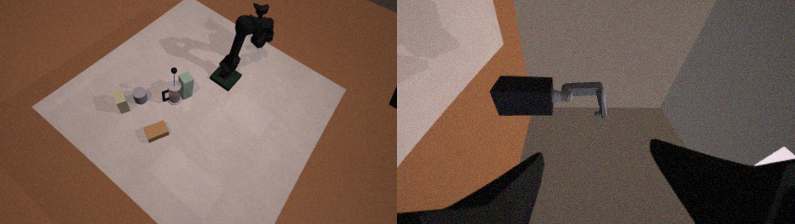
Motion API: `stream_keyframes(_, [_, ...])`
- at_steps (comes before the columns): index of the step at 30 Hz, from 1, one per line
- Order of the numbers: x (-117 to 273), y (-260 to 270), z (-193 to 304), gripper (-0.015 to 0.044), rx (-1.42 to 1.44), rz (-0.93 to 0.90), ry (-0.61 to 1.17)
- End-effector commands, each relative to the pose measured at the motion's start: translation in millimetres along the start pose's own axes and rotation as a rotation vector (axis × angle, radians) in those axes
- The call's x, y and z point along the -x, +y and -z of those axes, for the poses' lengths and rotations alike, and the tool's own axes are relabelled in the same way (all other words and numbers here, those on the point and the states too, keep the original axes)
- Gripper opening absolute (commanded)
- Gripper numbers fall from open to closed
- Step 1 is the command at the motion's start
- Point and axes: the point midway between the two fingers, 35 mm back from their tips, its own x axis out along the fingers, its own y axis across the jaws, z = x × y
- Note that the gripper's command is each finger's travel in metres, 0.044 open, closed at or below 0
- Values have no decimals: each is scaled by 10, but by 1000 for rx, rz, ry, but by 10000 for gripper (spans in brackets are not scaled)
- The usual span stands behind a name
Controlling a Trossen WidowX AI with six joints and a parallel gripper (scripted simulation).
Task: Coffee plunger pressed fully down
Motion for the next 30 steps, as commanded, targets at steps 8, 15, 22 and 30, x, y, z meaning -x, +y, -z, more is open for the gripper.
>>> stream_keyframes(8, [189, -95, 244, 440, -26, 18, 142])
stream_keyframes(15, [506, -204, 555, 440, -90, 38, 318])
stream_keyframes(22, [1135, -367, 881, 440, -151, 77, 585])
stream_keyframes(30, [2047, -597, 1044, 440, -248, 156, 901])
